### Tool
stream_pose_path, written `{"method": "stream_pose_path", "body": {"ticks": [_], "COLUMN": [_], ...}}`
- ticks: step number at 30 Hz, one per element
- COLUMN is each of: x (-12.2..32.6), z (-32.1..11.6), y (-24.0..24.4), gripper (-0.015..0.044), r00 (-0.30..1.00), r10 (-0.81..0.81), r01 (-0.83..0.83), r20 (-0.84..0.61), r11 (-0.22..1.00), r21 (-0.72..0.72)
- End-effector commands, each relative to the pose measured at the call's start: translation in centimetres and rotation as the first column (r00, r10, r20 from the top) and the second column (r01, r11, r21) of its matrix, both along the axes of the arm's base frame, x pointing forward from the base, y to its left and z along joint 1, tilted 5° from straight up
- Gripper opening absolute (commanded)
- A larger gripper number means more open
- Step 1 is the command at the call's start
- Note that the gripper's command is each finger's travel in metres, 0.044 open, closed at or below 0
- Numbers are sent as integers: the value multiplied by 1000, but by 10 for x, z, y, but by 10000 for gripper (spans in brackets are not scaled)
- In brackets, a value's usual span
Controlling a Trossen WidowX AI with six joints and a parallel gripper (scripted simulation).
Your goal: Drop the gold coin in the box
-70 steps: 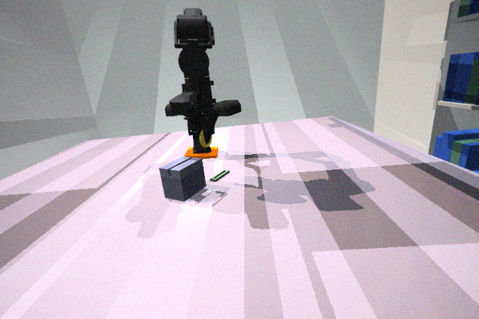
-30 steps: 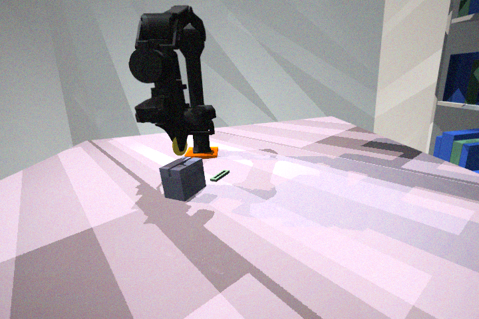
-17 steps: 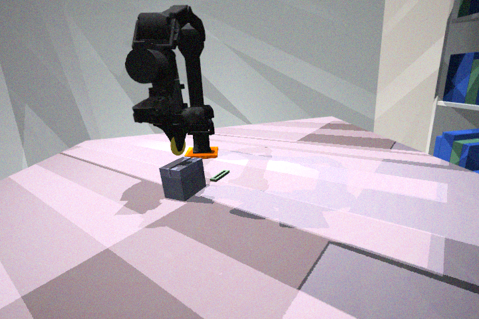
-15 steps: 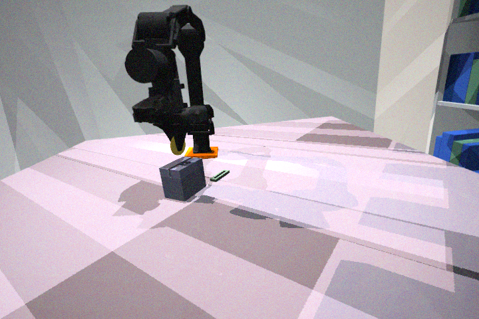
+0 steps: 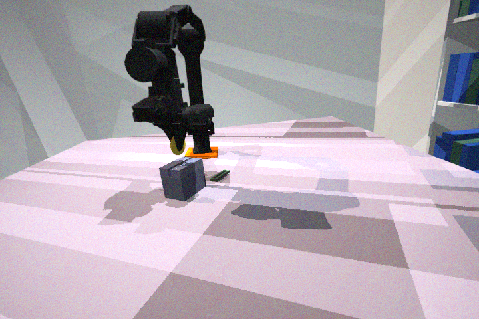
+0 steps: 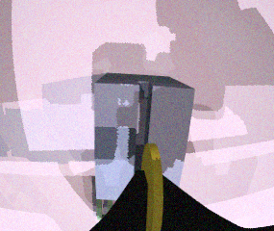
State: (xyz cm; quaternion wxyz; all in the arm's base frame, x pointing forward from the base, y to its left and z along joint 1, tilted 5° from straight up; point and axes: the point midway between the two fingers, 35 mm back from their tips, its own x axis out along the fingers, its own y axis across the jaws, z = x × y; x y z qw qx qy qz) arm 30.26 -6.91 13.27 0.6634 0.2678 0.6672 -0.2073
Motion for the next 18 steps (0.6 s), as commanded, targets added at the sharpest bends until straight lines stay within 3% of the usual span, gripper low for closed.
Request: {"method": "stream_pose_path", "body": {"ticks": [1, 18], "x": [0, -1], "z": [0, -9], "y": [0, 1], "gripper": [0, 0], "r00": [1000, 1000], "r10": [0, -8], "r01": [0, 8], "r20": [0, -1], "r11": [1000, 1000], "r21": [0, 0]}}
